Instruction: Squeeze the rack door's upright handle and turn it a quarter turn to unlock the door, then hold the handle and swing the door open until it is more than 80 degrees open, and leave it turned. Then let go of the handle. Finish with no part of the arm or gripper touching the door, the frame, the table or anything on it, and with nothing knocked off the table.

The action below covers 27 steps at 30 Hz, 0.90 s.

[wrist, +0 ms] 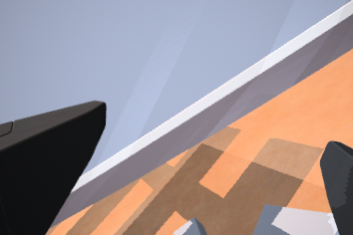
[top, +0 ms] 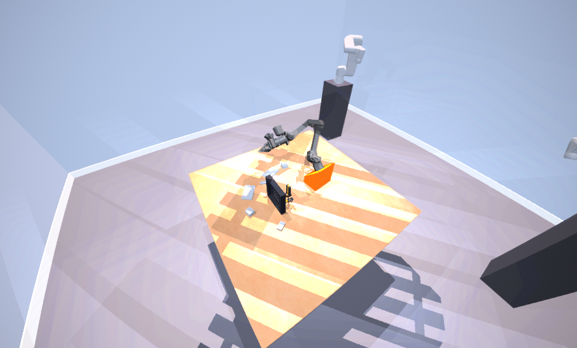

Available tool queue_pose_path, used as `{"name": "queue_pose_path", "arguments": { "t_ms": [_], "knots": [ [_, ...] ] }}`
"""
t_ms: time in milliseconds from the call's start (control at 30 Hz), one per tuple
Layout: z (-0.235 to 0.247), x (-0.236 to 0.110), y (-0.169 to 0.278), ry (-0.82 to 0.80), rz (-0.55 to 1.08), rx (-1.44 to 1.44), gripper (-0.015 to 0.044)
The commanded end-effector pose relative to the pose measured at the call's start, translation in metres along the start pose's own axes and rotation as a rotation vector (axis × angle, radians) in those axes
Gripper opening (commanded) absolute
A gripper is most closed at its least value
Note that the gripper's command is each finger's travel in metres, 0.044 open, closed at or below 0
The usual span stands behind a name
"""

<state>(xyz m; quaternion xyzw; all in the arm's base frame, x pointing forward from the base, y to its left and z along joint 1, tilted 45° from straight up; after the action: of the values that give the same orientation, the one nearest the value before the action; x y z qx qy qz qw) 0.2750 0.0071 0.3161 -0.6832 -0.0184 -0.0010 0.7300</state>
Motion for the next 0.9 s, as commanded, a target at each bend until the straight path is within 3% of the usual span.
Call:
{"name": "queue_pose_path", "arguments": {
  "t_ms": [0,133,867],
  "knots": [
    [0.000,0.000,0.000,0.000,0.002,0.001,0.0374],
    [0.003,0.006,0.007,0.003,0.051,0.034,0.0281],
    [0.048,0.051,0.086,0.104,0.601,0.151,0.0281]
  ]
}}
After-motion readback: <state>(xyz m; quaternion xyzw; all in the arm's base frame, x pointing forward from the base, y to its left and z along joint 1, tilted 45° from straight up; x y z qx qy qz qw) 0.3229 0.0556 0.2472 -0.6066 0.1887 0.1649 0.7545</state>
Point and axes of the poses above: the point midway between the two fingers, 35 mm back from their tips, its own x axis out along the fingers, its own z axis across the jaws, y = z × x, the point moved 4 cm from there along -x, back along the fingers, and after that the axes turned 4 degrees about x, right-handed, at the moved point
